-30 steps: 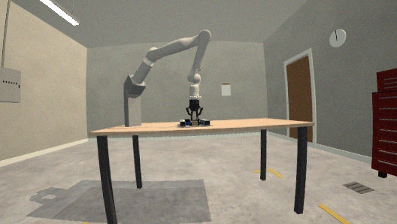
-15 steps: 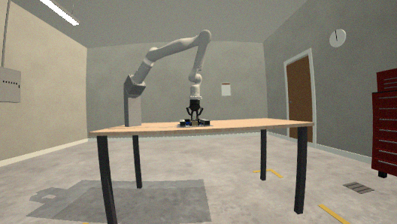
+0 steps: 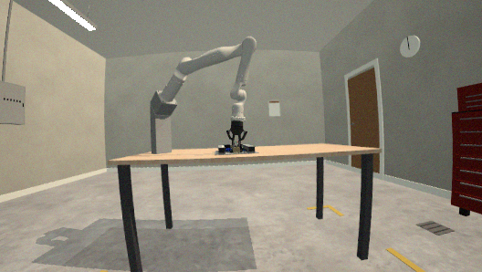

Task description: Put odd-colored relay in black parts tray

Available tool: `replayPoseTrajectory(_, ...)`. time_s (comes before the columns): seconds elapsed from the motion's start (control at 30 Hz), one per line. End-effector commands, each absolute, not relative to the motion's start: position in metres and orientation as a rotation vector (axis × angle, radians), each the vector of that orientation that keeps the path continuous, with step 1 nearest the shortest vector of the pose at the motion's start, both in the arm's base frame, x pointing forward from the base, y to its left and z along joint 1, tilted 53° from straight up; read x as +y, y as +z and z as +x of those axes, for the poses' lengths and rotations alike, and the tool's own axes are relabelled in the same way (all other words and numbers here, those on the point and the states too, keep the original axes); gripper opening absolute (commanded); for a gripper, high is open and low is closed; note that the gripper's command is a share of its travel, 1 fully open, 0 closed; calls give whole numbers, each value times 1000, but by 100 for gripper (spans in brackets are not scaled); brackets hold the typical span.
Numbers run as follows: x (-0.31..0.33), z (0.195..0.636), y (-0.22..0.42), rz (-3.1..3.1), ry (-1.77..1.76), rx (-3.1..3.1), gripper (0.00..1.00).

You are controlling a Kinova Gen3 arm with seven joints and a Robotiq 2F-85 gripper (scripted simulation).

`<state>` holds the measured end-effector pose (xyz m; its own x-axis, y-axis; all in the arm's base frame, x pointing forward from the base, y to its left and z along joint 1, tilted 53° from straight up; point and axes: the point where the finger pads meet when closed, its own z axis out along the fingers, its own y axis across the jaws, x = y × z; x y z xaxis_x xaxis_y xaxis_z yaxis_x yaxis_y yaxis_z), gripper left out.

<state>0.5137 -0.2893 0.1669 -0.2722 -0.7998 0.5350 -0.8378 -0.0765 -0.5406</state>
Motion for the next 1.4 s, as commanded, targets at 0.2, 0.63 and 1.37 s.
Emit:
replayPoseTrajectory(0.2,-288,516,168,1865,1276,-2101,0)
replayPoseTrajectory(0.63,-287,516,169,1861,1262,-2105,0)
replayPoseTrajectory(1.37,-288,515,168,1867,1286,-2102,0)
